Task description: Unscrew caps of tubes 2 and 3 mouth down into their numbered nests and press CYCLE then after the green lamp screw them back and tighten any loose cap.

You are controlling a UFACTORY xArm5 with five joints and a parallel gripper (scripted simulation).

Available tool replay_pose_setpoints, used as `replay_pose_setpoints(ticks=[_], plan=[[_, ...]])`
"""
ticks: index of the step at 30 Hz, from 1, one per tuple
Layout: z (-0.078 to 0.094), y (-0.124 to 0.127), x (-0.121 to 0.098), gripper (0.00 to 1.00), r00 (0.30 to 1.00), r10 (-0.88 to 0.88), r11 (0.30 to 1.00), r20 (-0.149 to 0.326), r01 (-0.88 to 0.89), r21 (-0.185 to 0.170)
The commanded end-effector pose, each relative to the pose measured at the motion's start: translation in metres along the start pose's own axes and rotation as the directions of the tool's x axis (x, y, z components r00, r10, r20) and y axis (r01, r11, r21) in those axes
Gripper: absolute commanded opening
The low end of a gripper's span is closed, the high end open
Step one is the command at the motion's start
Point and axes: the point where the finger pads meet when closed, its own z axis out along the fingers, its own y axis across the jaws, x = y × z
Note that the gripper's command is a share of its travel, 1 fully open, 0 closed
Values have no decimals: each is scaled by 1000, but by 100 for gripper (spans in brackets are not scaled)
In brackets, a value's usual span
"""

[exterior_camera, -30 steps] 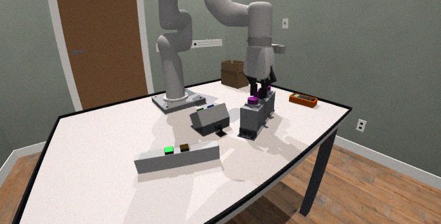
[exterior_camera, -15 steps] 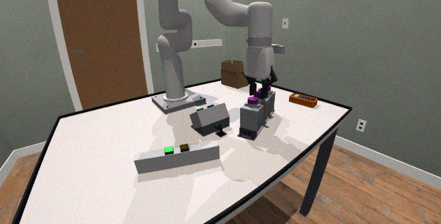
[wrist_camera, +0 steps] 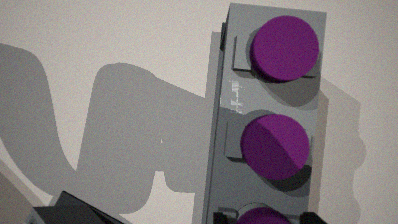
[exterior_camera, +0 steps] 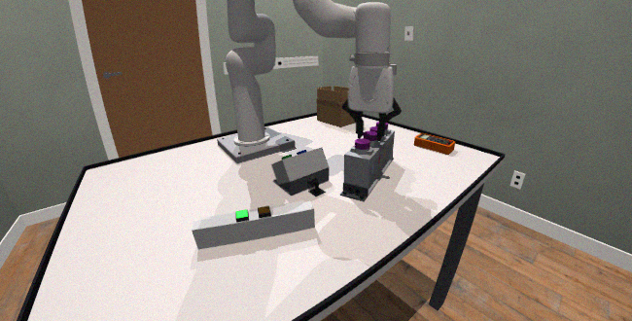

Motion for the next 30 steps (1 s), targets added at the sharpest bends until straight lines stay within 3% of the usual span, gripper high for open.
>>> replay_pose_setpoints(ticks=[1,6,8,14,21,22,30], plan=[[-2,2,0,46,967,-253,968,10,253,-1],[-2,2,0,46,898,-440,898,10,440,1],[-2,2,0,46,898,-440,898,10,440,1],[-2,2,0,46,781,-624,782,10,624,3],[-2,2,0,46,781,-624,782,10,624,3],[-2,2,0,0,781,-624,782,10,624,3],[-2,2,0,0,781,-624,782,10,624,3]])
